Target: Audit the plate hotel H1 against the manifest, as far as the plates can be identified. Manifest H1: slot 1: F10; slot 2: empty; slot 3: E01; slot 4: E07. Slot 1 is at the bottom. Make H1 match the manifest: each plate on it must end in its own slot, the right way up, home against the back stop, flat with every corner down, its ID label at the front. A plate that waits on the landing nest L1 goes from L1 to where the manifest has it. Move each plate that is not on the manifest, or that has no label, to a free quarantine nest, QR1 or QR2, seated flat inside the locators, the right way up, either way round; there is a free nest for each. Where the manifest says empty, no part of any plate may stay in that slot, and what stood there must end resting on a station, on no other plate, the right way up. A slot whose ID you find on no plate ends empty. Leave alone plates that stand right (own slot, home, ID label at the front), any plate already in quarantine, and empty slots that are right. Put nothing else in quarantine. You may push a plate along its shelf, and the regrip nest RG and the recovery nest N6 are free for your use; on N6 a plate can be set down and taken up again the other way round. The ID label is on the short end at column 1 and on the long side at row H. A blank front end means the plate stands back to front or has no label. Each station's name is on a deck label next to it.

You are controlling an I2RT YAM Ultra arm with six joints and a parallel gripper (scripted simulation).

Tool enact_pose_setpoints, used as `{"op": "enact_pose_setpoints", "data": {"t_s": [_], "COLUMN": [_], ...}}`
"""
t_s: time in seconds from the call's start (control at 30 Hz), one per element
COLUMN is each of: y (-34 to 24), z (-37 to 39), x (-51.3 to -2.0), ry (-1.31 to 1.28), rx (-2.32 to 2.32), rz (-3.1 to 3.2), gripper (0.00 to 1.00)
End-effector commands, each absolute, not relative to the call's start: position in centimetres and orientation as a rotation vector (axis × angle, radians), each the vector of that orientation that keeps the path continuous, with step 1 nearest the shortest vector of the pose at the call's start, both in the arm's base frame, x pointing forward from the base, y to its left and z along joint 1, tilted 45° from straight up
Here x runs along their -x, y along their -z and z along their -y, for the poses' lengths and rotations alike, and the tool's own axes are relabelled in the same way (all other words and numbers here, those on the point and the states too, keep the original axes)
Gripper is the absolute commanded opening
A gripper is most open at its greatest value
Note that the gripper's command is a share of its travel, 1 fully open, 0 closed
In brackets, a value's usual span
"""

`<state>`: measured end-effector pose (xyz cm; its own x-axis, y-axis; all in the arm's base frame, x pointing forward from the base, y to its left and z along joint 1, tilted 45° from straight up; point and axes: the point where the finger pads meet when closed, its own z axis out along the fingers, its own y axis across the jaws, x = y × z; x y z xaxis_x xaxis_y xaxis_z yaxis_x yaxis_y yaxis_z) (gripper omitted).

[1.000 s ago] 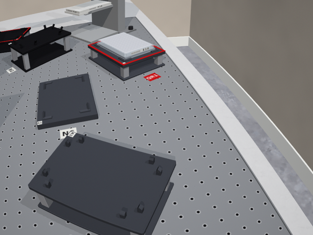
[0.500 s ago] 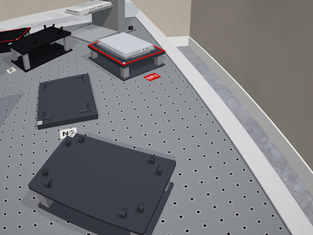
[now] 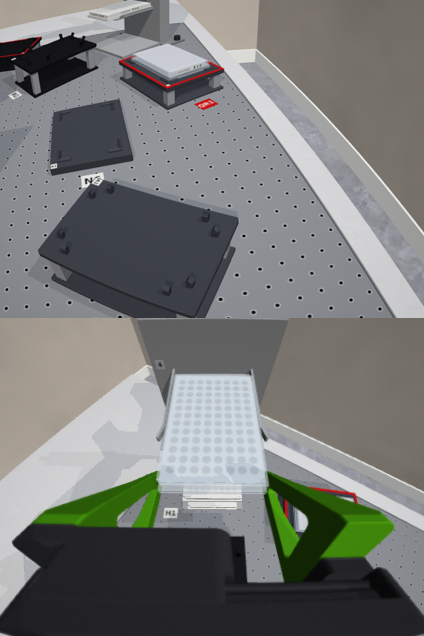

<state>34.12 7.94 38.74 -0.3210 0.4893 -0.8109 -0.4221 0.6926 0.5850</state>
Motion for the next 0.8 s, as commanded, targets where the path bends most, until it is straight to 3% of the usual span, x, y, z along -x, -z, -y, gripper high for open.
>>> {"op": "enact_pose_setpoints", "data": {"t_s": [0.0,0.77], "y": [-39.1,-38.0], "z": [-7.6,-7.0], "x": [-33.7,-31.2], "ry": [-0.904,-0.904], "rx": [-0.057,-0.057], "rz": [-1.649,-1.650], "gripper": [0.86,0.86]}}
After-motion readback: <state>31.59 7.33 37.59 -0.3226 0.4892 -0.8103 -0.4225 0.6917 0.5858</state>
